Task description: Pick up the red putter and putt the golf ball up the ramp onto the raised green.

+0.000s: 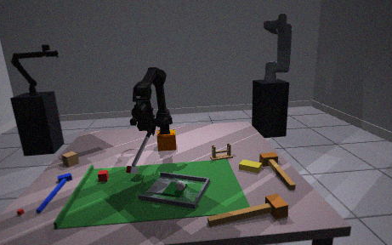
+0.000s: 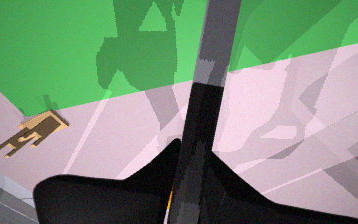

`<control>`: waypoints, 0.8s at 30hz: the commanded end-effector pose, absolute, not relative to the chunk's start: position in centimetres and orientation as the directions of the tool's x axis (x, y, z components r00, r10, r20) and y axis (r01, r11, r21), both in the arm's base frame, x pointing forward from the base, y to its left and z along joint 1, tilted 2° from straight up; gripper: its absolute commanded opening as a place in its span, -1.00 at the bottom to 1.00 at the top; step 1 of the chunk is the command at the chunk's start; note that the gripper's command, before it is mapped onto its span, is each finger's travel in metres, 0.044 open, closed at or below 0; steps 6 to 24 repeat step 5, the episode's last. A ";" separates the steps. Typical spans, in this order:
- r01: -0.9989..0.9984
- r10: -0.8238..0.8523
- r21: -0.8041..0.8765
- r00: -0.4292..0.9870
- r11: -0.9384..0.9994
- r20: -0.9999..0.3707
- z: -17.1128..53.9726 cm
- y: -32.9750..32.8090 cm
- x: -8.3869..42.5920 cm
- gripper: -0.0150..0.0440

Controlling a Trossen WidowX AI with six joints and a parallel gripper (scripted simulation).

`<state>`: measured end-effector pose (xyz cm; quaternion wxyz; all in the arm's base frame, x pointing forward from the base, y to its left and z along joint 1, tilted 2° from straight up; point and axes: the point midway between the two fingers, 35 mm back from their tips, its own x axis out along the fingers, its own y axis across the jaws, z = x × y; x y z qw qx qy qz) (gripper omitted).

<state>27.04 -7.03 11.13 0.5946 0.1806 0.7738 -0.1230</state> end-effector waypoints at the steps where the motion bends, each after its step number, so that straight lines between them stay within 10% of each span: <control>1: 0.426 0.132 0.025 -0.225 0.905 -0.965 11.1 -7.0 27.1 -0.49; 24: 0.426 0.132 0.025 -0.225 0.905 -0.965 11.1 -7.0 27.1 -0.49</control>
